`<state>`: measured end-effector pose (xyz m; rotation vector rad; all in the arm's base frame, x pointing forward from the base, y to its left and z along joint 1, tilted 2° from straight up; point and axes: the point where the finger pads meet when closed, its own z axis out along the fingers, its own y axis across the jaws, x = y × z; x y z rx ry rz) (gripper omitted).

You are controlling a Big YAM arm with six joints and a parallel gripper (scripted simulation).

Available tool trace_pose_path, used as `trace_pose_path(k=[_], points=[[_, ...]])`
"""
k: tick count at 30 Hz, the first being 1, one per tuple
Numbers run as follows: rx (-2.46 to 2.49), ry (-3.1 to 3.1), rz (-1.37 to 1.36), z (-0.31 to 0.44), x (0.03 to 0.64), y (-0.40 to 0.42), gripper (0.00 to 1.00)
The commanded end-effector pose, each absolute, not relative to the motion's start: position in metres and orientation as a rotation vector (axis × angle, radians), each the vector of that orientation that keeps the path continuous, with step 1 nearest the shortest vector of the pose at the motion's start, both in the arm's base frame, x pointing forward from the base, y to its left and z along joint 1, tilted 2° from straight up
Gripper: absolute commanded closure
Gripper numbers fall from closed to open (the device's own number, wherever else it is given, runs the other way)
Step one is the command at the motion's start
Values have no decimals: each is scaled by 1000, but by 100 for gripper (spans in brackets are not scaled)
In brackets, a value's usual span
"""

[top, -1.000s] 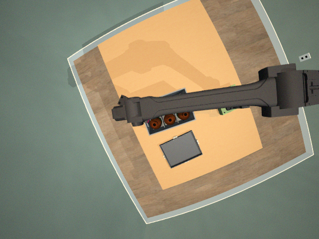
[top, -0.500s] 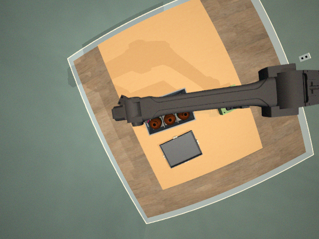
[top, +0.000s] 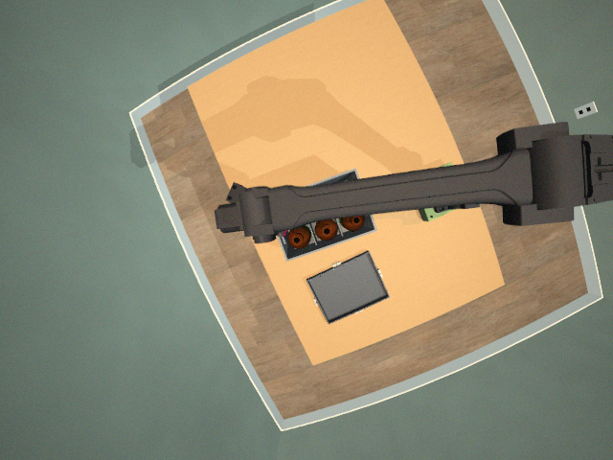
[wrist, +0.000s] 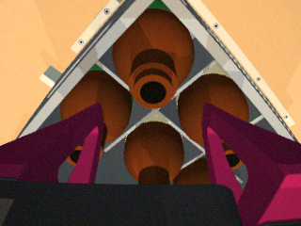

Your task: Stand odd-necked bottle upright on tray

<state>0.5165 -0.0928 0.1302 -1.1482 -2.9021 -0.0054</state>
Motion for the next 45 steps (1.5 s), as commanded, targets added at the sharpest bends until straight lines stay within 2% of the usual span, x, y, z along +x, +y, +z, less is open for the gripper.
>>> trace_pose_path(k=[1,45], points=[[-1142,-2909,-10,129,515,-91,39],[-1136,-2894,-5,104,515,-91,39]])
